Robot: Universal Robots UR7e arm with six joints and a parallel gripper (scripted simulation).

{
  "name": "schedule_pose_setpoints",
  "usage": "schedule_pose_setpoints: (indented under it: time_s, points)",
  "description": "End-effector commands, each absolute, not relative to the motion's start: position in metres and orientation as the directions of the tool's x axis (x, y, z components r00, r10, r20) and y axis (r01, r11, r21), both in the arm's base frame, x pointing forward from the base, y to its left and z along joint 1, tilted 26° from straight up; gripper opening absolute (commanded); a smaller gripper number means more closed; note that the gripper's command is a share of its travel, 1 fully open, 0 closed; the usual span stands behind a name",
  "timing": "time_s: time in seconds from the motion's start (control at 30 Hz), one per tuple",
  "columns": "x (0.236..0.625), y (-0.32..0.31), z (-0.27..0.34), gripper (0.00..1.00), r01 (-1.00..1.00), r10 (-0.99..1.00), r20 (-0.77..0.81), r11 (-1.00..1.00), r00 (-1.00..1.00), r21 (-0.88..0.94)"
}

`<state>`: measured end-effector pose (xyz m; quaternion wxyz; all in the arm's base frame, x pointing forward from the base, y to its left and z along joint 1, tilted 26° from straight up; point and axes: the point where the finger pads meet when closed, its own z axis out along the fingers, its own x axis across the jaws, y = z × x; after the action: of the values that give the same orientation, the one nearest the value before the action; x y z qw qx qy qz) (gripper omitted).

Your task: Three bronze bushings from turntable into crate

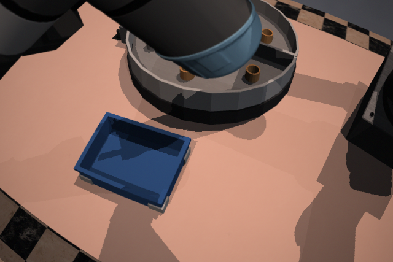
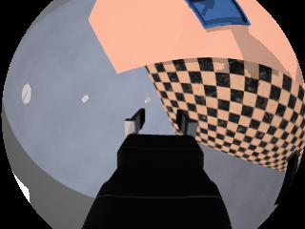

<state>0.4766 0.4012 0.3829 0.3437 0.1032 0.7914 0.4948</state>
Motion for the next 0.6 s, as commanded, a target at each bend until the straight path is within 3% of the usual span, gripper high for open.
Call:
schedule_pose_setpoints:
  time_s: [0.0,0.57]
  points:
    - [0.477,0.401,0.384,1.0,-0.178,0.504,-0.443,0.489,-0.742,0.854]
    - [0.476,0.391,0.38,1.0,-0.178,0.504,-0.443,0.489,-0.742,0.854]
